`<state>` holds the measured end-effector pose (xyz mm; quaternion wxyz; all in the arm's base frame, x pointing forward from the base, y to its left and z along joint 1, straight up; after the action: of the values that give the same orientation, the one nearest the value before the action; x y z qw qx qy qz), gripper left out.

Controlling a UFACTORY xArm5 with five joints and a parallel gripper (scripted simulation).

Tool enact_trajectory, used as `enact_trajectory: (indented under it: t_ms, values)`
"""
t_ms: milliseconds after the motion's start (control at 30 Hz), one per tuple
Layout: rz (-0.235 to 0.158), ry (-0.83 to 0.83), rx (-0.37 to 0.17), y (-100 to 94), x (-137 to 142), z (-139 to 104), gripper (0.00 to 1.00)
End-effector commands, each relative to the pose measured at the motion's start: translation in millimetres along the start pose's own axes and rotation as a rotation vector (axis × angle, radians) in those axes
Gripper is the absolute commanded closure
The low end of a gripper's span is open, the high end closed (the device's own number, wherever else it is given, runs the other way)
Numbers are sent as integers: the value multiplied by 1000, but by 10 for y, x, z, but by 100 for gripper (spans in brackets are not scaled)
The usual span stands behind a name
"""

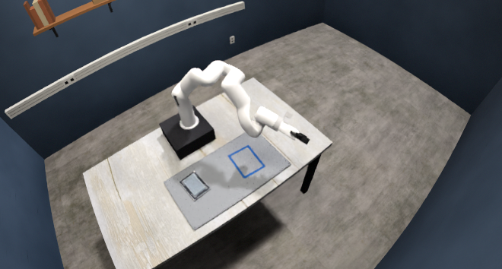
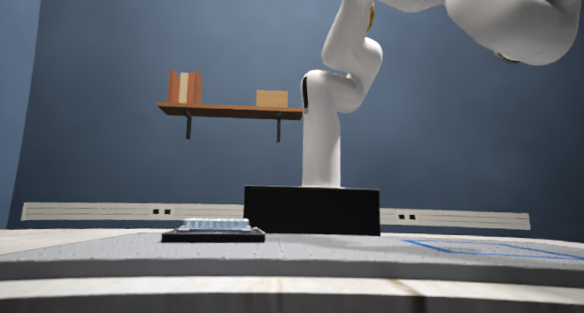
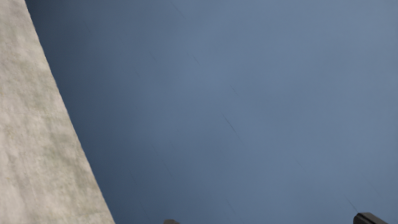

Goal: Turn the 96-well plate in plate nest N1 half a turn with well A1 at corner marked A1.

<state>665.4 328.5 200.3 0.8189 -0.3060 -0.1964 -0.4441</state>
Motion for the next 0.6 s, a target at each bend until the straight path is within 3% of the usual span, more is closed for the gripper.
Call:
enact_trajectory:
  t_ms: [0,67,267,333,433,500,567]
  values:
    - [12,36,-50,-33,166,-65,0]
    - [28,77,-101,-65,243,-116,0]
    - [47,132,-170,-164,421,-252,0]
    - [60,174,-220,-214,487,-305,0]
    - [62,182,-230,-240,519,-333,0]
    - [73,224,-281,-297,579,-385,0]
    - [76,232,-291,-355,636,-442,0]
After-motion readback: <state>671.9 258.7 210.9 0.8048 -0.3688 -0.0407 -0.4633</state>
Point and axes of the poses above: the point where the finger pads meet when closed, its own y axis out along the fingers, its own x axis across the jaws, z = x × y, the point moved 1 cm from there along -y, back along the fingers, and after that the axes turned 7 degrees about y, right-handed, at the moved point
